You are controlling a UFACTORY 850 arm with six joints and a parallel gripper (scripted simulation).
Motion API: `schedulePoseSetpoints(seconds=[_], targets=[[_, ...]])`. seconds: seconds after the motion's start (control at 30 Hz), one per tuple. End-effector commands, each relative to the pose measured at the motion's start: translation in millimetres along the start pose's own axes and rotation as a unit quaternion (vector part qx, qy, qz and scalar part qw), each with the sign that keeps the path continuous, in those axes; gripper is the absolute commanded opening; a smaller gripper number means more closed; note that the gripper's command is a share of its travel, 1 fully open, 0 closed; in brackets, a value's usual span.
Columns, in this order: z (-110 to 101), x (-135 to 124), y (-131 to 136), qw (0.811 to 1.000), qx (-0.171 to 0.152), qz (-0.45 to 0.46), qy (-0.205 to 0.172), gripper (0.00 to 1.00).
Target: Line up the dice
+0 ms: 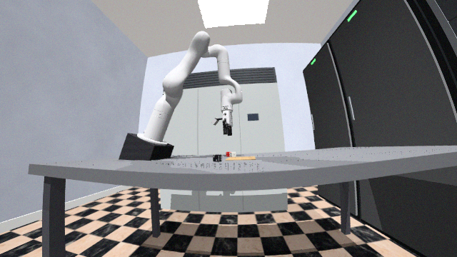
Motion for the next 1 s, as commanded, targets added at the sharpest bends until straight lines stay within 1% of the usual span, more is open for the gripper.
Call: schedulePoseSetpoints(seconds=[0.0, 0.53, 0.77, 0.97], targets=[[-0.5, -0.8, 0.6, 1.000, 0.000, 0.000, 0.001, 1.00], [-0.4, -0.8, 0.6, 1.000, 0.000, 0.002, 0.001, 1.00], [1.1, -1.1, 0.6, 1.000, 0.000, 0.028, 0.001, 1.00], [6.1, -2.0, 0.7, 0.993, 0.001, 0.120, -0.001, 1.00]])
Point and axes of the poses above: the point where the finger pads meet when closed, its own z axis out along the fingers, its own y axis across the jaws, x = y × z, the point moved 6 cm from there along -z, back along the fingers, and after that the axes turned 15 degrees about z, right-handed, at the moved point
